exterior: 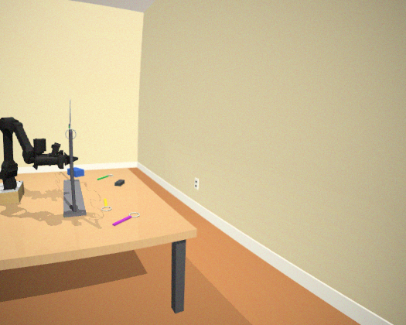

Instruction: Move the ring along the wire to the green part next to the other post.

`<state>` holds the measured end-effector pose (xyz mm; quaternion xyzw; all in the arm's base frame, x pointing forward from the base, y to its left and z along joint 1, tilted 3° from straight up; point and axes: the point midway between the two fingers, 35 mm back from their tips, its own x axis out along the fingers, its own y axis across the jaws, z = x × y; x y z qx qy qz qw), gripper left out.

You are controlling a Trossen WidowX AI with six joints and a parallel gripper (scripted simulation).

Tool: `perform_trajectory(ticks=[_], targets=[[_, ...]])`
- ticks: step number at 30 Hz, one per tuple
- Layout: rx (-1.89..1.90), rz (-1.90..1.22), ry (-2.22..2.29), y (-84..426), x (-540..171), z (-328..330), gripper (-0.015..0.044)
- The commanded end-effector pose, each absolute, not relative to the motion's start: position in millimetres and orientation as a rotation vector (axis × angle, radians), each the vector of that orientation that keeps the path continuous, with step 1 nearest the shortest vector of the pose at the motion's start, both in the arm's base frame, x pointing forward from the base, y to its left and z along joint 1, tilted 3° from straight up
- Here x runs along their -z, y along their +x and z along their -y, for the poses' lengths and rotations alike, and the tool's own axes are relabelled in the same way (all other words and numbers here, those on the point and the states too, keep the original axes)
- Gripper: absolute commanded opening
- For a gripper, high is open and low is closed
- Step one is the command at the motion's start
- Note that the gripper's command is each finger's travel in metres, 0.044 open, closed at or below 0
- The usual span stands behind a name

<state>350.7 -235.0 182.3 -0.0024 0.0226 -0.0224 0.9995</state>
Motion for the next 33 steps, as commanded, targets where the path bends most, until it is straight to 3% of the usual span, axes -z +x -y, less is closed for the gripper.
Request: perform_trajectory(ticks=[1, 33], targets=[[0.045, -0.04, 0.006, 351.1, -184.4, 227.6, -0.015], [0.045, -0.029, 0.42, 356.2, -198.1, 148.2, -0.015]])
